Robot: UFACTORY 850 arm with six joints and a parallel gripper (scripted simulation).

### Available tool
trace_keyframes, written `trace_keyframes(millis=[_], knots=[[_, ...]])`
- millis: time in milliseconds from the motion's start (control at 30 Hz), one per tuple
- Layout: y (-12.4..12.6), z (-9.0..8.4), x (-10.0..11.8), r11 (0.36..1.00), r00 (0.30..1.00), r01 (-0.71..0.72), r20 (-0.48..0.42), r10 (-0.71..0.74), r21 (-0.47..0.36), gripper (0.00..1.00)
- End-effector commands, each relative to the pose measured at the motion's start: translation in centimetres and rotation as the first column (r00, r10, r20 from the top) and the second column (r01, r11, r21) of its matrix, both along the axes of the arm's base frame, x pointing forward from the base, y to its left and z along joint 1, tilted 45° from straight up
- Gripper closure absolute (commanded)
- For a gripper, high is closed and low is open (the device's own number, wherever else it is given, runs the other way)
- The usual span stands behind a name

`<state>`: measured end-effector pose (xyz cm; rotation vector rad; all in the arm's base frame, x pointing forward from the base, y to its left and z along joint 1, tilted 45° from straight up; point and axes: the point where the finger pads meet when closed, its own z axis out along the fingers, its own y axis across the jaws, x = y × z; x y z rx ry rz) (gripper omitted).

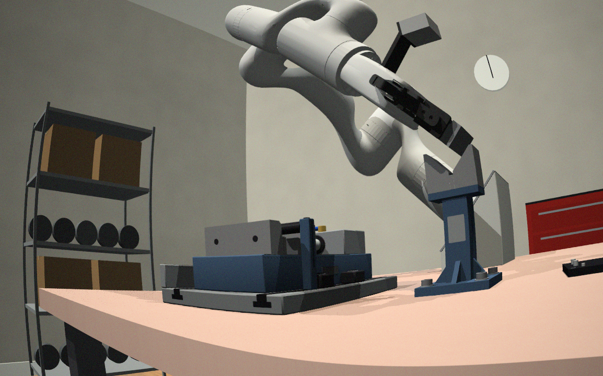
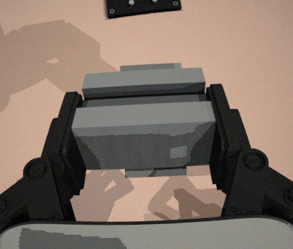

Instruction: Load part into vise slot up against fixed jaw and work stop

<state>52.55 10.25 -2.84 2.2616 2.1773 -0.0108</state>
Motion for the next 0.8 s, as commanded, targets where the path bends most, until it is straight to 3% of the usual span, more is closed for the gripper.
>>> trace_keyframes(millis=[0,767], knots=[[0.05,0.06,0.08,1.000,1.000,-0.001,0.002,0.001,0.002,1.00],[0.05,0.06,0.08,1.000,1.000,-0.001,0.002,0.001,0.003,1.00]])
